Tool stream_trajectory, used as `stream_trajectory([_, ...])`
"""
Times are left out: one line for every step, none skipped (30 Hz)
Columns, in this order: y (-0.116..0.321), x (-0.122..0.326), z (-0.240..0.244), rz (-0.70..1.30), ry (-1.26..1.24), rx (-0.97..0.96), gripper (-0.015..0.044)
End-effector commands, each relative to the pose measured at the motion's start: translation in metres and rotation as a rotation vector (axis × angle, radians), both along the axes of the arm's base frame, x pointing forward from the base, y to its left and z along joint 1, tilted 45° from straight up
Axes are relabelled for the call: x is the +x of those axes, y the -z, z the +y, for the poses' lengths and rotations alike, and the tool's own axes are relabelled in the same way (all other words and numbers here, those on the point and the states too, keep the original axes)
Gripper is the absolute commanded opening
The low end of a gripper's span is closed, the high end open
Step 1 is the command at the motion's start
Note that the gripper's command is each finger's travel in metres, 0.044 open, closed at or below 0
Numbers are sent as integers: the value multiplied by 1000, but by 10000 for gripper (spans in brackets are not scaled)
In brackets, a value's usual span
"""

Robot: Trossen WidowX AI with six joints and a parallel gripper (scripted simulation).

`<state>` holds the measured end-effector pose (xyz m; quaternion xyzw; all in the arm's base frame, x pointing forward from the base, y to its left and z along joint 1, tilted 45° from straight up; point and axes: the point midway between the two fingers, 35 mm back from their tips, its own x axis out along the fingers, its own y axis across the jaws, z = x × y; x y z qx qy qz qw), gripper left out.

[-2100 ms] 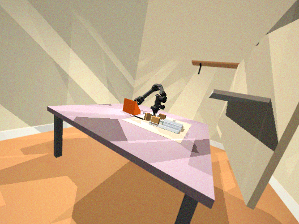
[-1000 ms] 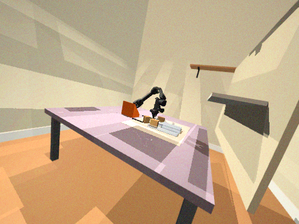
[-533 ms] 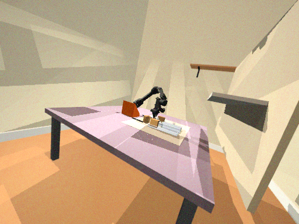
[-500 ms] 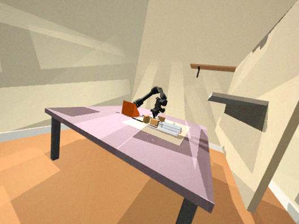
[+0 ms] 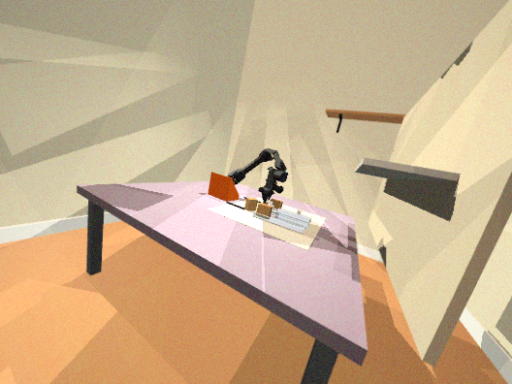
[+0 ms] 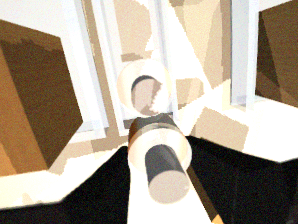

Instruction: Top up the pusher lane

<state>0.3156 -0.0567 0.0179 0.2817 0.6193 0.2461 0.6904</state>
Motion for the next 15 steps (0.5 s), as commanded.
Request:
stream_trajectory([-4,10,-2,-32,5,-2,0])
stream_trajectory([-4,11,-2,-32,5,-2,0])
stream_trajectory([-4,11,-2,-32,5,-2,0])
stream_trajectory([-4,12,-2,-32,5,-2,0])
stream_trajectory([-4,12,-2,-32,5,-2,0])
stream_trajectory([-5,12,-2,-32,5,-2,0])
stream_trajectory([-5,13,-2,-32,5,-2,0])
stream_trajectory([-5,13,-2,-32,5,-2,0])
stream_trajectory([-5,14,-2,-32,5,-2,0])
stream_trajectory([-5,14,-2,-32,5,-2,0])
stream_trajectory([-5,14,-2,-32,5,-2,0])
stream_trajectory([-5,15,-2,-32,5,-2,0])
stream_trajectory([-5,15,-3,-32,5,-2,0])
stream_trajectory([-6,16,-3,-32,5,-2,0])
stream_trajectory([-6,16,-3,-32,5,-2,0])
